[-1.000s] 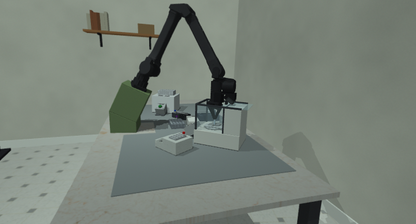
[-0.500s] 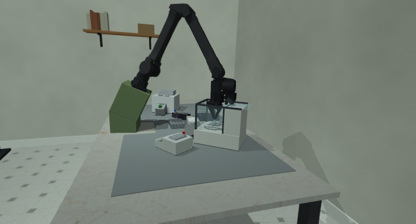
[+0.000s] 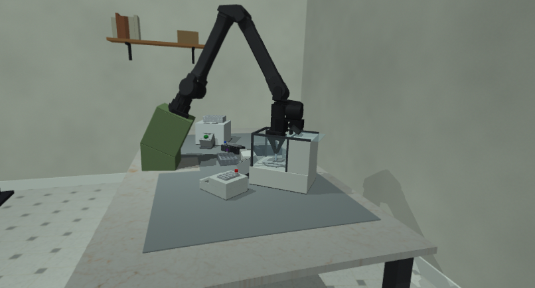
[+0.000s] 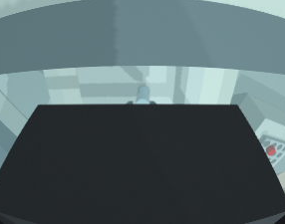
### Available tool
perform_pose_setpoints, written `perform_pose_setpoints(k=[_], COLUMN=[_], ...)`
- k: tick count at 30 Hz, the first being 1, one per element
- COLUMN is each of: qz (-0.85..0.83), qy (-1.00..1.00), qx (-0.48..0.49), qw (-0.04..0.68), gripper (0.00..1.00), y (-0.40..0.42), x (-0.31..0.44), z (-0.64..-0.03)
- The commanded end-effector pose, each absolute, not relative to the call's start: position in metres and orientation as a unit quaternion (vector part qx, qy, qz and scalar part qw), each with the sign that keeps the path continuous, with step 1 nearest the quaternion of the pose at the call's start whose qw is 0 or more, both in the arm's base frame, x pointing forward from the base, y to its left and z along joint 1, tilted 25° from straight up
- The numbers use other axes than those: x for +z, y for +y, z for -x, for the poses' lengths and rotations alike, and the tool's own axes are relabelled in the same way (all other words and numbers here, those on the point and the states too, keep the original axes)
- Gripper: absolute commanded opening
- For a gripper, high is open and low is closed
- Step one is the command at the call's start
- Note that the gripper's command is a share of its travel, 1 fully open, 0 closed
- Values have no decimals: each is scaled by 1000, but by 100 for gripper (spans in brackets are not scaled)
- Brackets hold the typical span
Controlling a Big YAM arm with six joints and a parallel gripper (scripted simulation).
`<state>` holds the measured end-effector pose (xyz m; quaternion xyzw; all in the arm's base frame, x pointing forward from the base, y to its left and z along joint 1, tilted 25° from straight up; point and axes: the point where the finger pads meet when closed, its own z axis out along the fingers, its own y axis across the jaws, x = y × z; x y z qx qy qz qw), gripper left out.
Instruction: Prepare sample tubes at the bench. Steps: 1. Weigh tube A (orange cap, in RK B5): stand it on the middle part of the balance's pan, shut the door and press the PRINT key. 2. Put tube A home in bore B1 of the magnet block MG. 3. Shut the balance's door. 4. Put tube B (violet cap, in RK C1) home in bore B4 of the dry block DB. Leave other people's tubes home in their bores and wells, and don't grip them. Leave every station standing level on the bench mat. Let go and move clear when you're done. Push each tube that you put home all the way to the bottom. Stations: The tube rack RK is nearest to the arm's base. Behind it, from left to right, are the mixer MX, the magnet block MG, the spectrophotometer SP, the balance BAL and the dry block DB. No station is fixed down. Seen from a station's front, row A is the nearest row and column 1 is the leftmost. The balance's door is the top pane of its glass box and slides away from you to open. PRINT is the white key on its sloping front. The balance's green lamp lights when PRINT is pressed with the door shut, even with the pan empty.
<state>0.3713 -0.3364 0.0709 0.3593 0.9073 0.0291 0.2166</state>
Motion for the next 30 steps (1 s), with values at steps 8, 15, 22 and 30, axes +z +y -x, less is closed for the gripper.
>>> perform_pose_setpoints(k=[8,15,22,30], qz=[-358,-356,-357,-358], qy=[905,905,908,905], qx=[22,22,27,22], qw=[229,230,220,229], gripper=[9,9,9,9], y=[-343,-339,-336,-343], x=[82,79,66,79], z=[-377,-380,-381,-378])
